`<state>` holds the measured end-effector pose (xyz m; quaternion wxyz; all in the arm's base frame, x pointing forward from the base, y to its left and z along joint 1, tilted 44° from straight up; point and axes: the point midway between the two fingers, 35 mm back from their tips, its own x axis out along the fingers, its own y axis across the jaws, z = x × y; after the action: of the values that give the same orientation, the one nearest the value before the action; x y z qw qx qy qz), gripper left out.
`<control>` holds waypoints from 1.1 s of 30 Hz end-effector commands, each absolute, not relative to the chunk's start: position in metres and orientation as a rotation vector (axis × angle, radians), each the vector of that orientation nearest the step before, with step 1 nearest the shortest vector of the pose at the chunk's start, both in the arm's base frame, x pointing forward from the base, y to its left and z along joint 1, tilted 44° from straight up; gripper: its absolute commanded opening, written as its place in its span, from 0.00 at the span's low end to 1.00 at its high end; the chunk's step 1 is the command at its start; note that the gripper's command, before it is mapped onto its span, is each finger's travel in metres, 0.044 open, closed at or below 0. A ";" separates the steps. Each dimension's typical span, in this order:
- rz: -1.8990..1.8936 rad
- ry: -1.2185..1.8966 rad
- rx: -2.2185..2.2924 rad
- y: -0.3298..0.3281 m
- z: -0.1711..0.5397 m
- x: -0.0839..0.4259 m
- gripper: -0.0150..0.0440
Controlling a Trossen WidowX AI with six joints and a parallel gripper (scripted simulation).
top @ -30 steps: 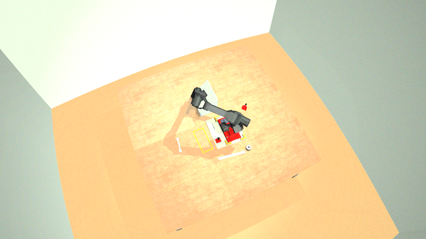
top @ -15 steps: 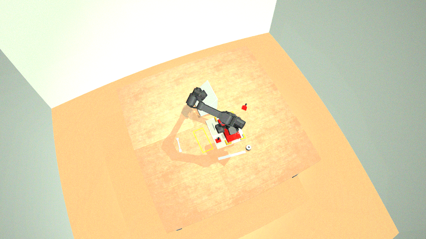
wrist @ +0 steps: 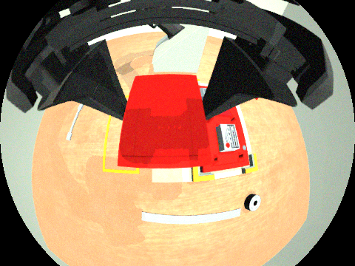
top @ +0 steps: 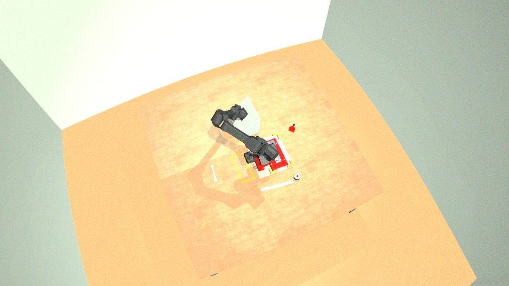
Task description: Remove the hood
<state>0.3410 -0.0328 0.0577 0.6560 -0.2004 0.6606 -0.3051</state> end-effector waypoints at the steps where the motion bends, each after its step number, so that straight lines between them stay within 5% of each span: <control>1: -0.692 1.500 -0.463 -0.048 0.072 0.333 0.25; 33: -0.709 1.499 -0.471 -0.106 0.117 0.294 0.25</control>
<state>0.2949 -0.1036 0.1195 0.6532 -0.2039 0.6585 -0.3133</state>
